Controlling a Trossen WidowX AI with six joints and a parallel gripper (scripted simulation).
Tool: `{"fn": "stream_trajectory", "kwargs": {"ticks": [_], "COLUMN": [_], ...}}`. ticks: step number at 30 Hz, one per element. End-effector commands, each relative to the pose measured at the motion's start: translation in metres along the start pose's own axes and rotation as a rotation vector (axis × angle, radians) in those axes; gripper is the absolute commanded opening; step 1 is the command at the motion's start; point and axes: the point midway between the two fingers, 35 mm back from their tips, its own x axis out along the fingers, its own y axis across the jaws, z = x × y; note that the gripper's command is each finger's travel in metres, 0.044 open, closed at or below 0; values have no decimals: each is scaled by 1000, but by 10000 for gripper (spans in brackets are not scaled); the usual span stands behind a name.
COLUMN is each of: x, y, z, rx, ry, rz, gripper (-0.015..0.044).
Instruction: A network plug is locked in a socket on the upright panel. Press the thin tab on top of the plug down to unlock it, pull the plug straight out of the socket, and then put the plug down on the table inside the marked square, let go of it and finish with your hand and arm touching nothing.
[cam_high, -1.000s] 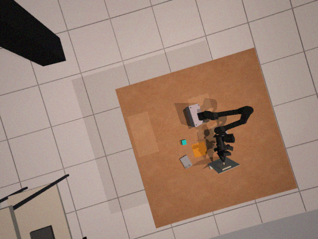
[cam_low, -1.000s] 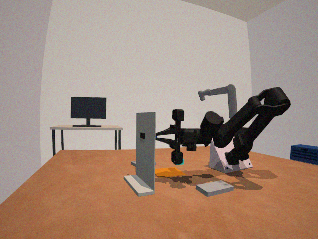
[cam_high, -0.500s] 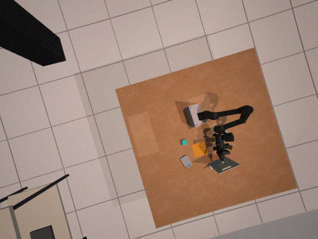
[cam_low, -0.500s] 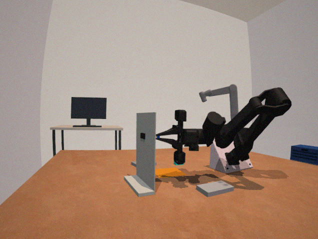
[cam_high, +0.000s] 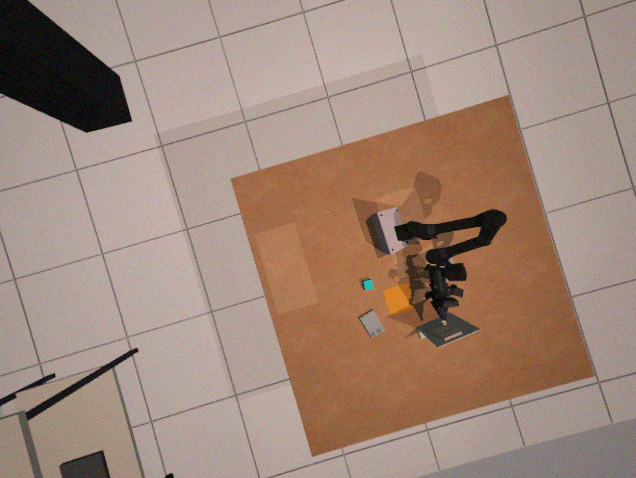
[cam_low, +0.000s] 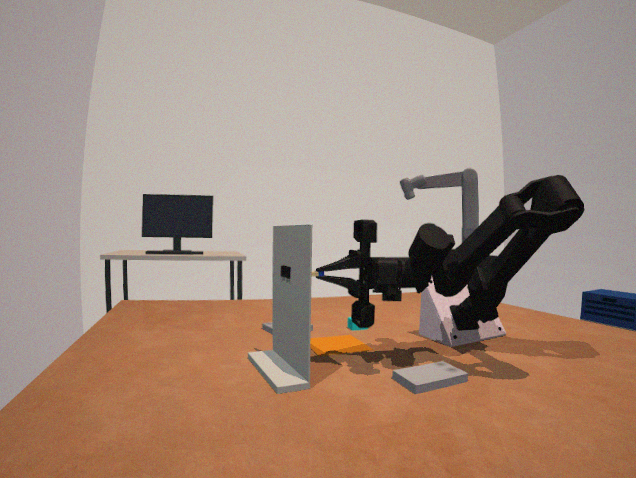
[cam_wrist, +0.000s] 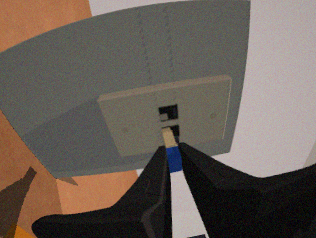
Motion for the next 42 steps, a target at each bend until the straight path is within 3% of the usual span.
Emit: {"fn": "stream_trajectory", "kwargs": {"ticks": [1,42], "x": [-3,-27], "y": [0,0], "z": [0,-11], "rx": [-4,-4], "ry": [-5,-4], "rz": [0,1], "gripper": [0,0]}}
